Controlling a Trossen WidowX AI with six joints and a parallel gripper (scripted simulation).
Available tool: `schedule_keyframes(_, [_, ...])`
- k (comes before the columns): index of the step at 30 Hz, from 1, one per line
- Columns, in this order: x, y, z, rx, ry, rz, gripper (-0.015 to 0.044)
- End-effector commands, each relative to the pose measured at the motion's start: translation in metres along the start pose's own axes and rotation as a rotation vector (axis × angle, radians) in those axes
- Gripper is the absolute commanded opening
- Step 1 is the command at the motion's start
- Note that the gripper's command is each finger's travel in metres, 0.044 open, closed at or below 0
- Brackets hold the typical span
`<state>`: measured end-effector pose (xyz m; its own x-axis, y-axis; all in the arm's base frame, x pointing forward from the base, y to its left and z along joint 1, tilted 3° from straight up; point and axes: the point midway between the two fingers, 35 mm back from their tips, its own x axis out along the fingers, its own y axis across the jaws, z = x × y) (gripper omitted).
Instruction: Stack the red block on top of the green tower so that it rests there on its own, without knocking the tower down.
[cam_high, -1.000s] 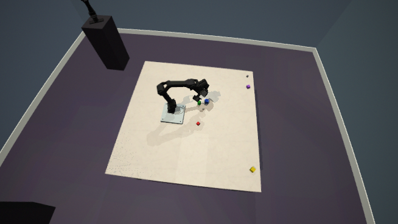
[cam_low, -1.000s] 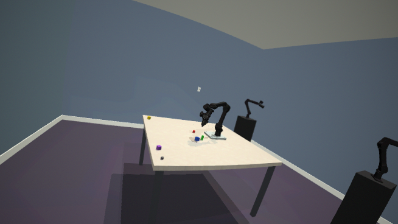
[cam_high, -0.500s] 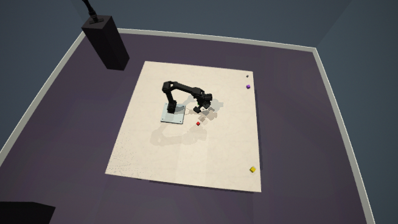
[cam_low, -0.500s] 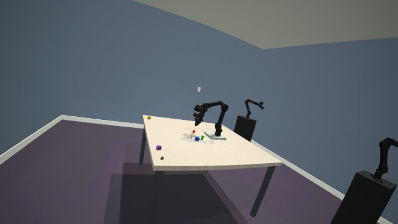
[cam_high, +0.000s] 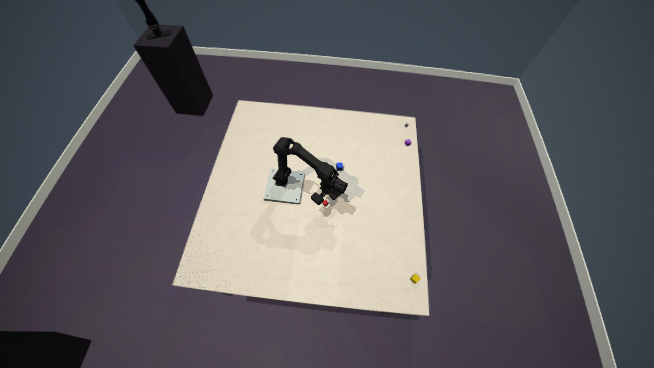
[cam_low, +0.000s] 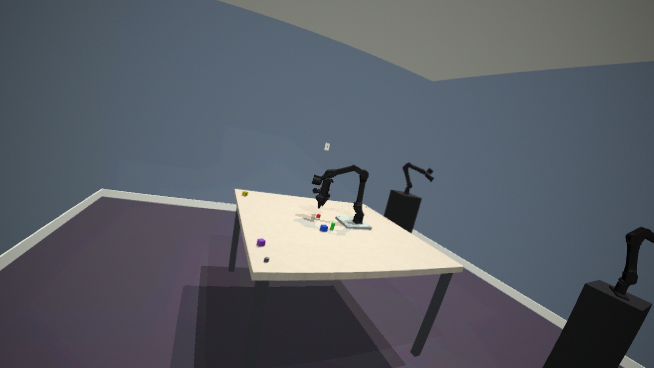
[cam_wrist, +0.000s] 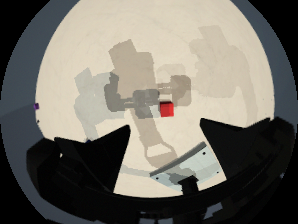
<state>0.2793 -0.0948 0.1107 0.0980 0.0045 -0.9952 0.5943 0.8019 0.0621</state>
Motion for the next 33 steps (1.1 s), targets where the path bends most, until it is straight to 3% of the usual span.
schedule_keyframes(1, [0.003,-0.011,0.003,-0.006,0.025,-0.013,0.0440])
schedule_keyframes(6, [0.009,-0.010,0.003,-0.006,0.025,-0.013,0.0440])
schedule_keyframes(12, [0.041,-0.010,0.001,-0.006,0.025,-0.013,0.0440])
schedule_keyframes(33, [0.065,-0.009,0.000,-0.006,0.025,-0.013,0.0440])
